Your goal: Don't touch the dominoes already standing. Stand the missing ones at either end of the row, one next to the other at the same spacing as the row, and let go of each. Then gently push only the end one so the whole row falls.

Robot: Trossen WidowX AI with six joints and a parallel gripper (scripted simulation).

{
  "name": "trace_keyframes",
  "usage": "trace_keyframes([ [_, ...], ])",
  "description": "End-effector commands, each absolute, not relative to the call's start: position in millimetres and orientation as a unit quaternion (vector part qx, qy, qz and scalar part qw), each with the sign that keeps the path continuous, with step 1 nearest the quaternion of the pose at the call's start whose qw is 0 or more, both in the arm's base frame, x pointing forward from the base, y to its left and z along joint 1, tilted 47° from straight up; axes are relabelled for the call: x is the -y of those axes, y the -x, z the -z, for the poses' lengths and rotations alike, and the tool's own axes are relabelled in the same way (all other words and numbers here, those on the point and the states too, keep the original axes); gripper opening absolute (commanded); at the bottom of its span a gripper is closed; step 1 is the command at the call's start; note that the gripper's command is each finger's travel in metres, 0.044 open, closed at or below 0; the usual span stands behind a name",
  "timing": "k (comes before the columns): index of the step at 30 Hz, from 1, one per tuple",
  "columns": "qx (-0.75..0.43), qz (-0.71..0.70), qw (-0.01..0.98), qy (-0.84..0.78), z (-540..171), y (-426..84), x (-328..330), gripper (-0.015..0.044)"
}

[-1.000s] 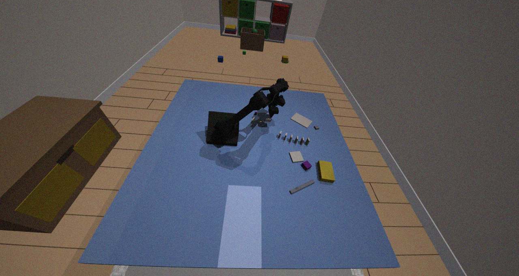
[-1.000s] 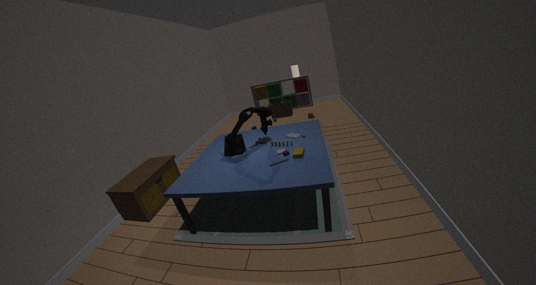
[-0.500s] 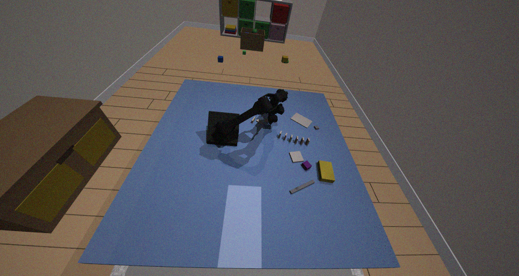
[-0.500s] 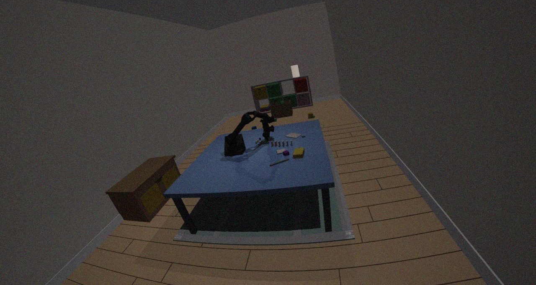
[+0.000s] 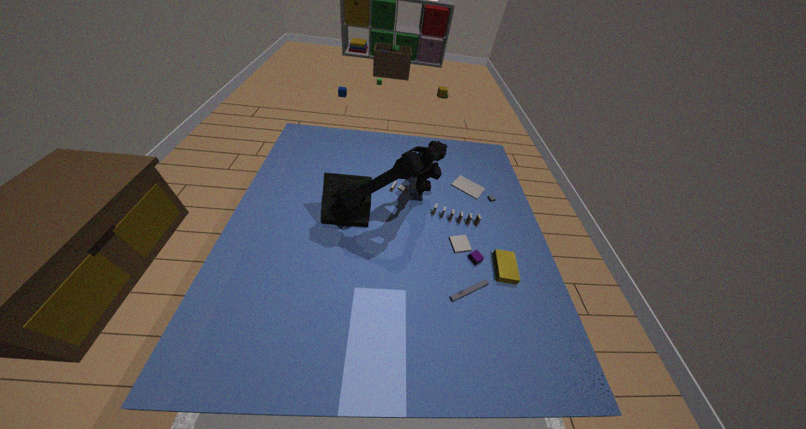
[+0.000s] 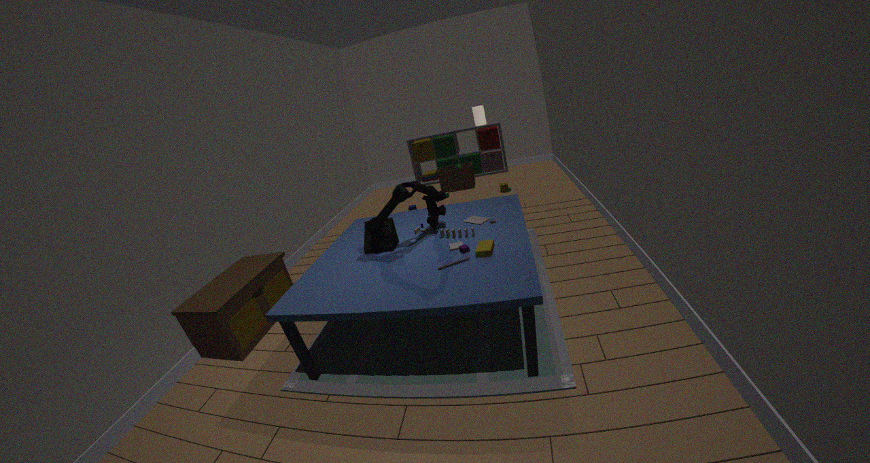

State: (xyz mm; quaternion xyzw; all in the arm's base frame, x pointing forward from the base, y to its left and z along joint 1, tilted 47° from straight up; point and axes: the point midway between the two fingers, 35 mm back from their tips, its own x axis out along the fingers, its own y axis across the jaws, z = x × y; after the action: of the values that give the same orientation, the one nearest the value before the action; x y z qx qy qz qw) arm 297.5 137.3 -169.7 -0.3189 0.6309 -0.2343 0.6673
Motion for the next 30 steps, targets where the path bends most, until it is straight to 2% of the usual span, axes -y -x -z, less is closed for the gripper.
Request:
trace_keyframes([
  [1, -0.63, 0.233, 0.666, 0.324, 171, -297, -136, 0.0414],
  [16, -0.63, 0.233, 0.666, 0.324, 171, -297, -136, 0.0024],
  [23, -0.63, 0.233, 0.666, 0.324, 170, -297, -137, 0.0024],
  [30, -0.631, 0.232, 0.666, 0.323, 130, -291, -187, 0.0024],
])
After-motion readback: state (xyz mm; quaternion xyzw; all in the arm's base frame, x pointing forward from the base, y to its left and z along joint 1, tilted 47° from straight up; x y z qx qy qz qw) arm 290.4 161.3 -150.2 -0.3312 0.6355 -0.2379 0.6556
